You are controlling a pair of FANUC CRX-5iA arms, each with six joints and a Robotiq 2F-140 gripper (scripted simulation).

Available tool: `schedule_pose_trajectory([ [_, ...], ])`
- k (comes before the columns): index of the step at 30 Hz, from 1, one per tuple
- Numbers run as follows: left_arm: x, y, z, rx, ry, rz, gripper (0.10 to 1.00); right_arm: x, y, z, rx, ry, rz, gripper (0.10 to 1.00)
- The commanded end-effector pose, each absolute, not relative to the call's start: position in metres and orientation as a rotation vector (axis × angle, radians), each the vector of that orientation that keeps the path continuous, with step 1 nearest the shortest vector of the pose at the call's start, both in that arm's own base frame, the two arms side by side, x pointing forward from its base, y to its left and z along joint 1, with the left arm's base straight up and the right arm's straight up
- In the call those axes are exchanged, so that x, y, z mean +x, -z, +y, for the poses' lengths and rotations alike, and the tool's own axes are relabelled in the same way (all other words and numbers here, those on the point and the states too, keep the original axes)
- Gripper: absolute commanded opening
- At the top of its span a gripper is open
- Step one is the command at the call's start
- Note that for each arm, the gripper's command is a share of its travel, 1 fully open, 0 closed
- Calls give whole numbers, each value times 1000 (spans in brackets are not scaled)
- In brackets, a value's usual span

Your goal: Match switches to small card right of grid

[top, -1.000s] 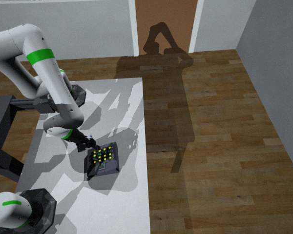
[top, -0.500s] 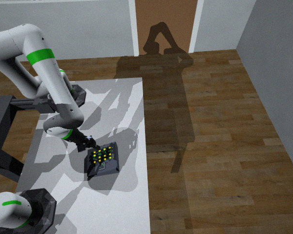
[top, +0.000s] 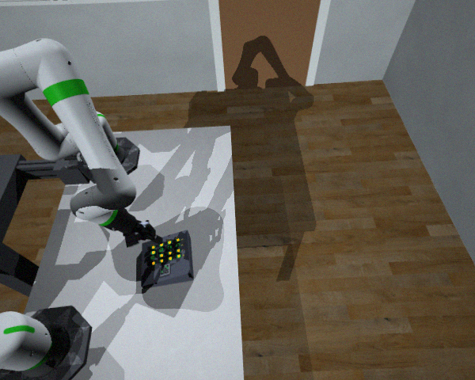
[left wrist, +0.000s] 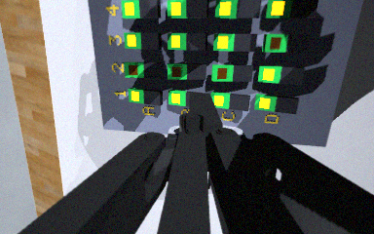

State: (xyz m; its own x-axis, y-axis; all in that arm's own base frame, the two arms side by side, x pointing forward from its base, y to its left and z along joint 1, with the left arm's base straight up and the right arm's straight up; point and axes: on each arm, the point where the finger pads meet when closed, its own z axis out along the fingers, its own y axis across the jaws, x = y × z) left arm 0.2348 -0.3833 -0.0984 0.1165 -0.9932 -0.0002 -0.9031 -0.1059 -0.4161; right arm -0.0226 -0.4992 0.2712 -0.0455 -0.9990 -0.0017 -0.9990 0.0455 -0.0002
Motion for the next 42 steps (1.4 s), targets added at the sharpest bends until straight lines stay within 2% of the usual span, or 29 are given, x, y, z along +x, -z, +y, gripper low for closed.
schedule_pose_trajectory([
  [1, 235, 98, -384, -2087, 406, 1856, 99, -23, -272, -499, -2170, 0, 2271, 1000],
  [42, 246, 121, -383, -2087, 406, 1856, 99, -23, -272, -499, -2170, 0, 2271, 1000],
])
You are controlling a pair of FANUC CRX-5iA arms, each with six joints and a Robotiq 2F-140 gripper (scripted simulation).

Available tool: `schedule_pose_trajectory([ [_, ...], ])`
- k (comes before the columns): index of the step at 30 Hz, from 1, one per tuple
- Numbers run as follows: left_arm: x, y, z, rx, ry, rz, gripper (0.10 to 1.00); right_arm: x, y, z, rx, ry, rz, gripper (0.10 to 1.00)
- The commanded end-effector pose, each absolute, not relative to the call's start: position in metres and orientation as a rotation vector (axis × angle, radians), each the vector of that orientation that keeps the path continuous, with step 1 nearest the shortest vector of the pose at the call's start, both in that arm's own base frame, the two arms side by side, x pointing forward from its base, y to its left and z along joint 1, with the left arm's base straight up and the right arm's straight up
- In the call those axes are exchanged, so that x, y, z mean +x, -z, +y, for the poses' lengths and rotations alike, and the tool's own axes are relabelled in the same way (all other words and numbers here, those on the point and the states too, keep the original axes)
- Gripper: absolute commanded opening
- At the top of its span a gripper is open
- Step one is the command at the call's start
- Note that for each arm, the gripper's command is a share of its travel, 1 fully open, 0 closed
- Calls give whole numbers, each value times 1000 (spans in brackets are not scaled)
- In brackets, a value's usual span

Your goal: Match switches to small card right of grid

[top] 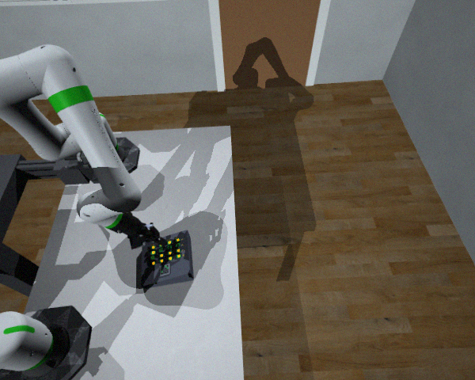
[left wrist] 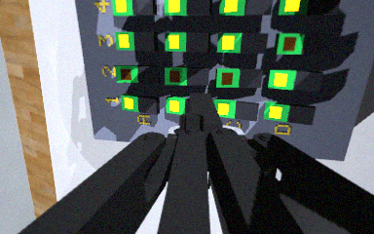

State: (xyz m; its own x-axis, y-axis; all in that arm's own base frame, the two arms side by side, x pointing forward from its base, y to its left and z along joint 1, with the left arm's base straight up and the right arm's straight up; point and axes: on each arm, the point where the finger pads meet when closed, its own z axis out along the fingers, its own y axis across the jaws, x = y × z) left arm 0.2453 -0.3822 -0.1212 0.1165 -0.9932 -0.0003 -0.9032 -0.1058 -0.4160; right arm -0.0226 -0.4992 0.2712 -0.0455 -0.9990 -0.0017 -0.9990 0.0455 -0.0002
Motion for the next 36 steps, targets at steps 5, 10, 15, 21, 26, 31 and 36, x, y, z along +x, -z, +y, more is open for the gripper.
schedule_pose_trajectory([
  [5, 247, 123, -383, -2087, 406, 1856, 99, -23, -272, -499, -2170, 0, 2271, 1000],
  [10, 247, 124, -383, -2087, 406, 1856, 99, -23, -272, -499, -2170, 0, 2271, 1000],
  [15, 247, 124, -383, -2087, 406, 1856, 99, -23, -272, -499, -2170, 0, 2271, 1000],
  [21, 247, 124, -383, -2087, 406, 1856, 99, -23, -272, -499, -2170, 0, 2271, 1000],
  [26, 247, 123, -383, -2087, 406, 1856, 99, -23, -272, -499, -2170, 0, 2271, 1000],
  [31, 245, 119, -383, -2087, 406, 1856, 99, -23, -272, -499, -2170, 0, 2271, 1000],
  [36, 239, 106, -384, -2087, 406, 1856, 99, -23, -272, -499, -2170, 0, 2271, 1000],
])
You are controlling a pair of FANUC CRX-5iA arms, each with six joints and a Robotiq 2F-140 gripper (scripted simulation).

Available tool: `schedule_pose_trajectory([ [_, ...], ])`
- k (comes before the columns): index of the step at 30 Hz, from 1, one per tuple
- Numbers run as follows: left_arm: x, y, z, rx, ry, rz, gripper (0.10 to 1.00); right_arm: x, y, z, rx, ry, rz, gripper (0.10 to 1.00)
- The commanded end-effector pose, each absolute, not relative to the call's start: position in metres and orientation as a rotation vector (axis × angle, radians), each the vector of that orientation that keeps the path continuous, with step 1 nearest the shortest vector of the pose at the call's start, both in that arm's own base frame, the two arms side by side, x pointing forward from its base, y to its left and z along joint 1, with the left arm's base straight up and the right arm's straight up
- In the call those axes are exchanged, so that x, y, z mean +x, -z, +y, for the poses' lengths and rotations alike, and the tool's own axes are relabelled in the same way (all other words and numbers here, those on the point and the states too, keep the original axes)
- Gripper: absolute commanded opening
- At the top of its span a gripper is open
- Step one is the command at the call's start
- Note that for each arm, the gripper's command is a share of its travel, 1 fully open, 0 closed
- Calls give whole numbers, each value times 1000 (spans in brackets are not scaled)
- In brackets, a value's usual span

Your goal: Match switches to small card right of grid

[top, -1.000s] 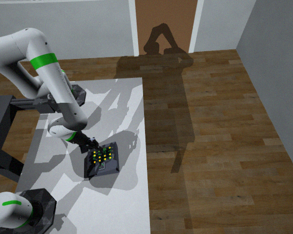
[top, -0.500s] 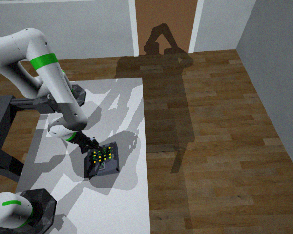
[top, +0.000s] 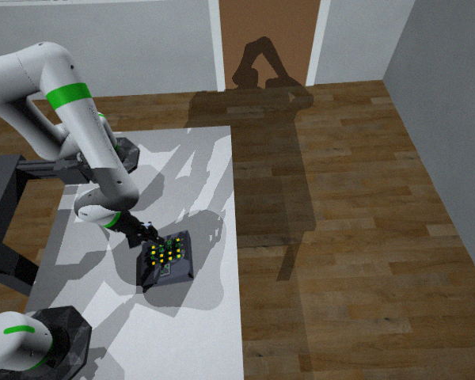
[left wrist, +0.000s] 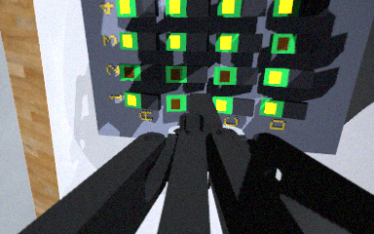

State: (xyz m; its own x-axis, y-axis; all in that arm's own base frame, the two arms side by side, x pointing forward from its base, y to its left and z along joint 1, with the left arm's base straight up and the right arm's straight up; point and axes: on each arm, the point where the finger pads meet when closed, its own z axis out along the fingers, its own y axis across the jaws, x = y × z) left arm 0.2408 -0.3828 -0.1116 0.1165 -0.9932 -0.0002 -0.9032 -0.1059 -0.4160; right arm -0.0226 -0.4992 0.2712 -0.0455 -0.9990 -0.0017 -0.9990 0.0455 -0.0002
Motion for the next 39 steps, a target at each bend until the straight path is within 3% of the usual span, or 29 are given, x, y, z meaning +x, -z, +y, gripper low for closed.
schedule_pose_trajectory([
  [1, 238, 103, -384, -2087, 406, 1856, 99, -23, -272, -499, -2170, 0, 2271, 1000],
  [19, 235, 98, -384, -2088, 404, 1857, 99, -23, -272, -499, -2170, 0, 2271, 1000],
  [26, 267, 90, -400, -2238, 193, 1990, 99, -23, -272, -499, -2170, 0, 2271, 1000],
  [39, 278, 87, -405, -2283, 126, 2031, 99, -23, -272, -499, -2170, 0, 2271, 1000],
])
